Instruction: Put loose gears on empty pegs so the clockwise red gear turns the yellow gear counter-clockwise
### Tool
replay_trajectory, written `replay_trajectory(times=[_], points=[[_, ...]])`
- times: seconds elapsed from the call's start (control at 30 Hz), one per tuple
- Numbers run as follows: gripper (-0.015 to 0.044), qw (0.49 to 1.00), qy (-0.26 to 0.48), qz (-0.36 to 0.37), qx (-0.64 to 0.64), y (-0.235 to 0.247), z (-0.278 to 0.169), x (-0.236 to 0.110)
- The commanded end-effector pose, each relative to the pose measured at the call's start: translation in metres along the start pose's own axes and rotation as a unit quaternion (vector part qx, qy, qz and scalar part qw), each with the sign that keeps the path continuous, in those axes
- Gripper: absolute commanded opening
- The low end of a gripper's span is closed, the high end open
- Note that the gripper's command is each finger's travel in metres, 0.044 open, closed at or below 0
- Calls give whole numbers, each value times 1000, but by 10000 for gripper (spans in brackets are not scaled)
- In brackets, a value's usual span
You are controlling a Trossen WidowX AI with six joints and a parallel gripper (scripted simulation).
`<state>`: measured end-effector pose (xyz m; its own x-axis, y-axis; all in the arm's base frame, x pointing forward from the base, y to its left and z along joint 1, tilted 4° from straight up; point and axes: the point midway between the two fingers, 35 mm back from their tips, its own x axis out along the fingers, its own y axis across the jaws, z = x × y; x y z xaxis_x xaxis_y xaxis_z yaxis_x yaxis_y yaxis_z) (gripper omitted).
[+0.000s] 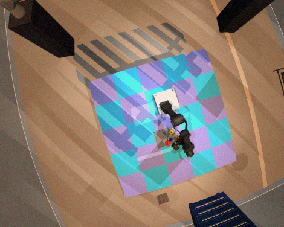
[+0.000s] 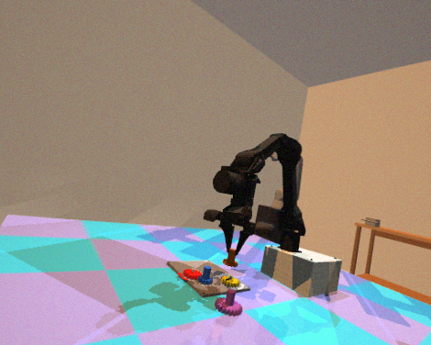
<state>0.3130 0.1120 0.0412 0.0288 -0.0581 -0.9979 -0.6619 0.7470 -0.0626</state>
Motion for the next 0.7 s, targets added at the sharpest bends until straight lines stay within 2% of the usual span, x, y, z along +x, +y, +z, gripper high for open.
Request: replay_trajectory(times=[0.0,0.5,0.67], points=[[0,1000,1,-2,-2,-9,-5,6],[0,1000,2,-3,0,-28,-19,17],[0,999,2,-3,42,-28,-19,17]])
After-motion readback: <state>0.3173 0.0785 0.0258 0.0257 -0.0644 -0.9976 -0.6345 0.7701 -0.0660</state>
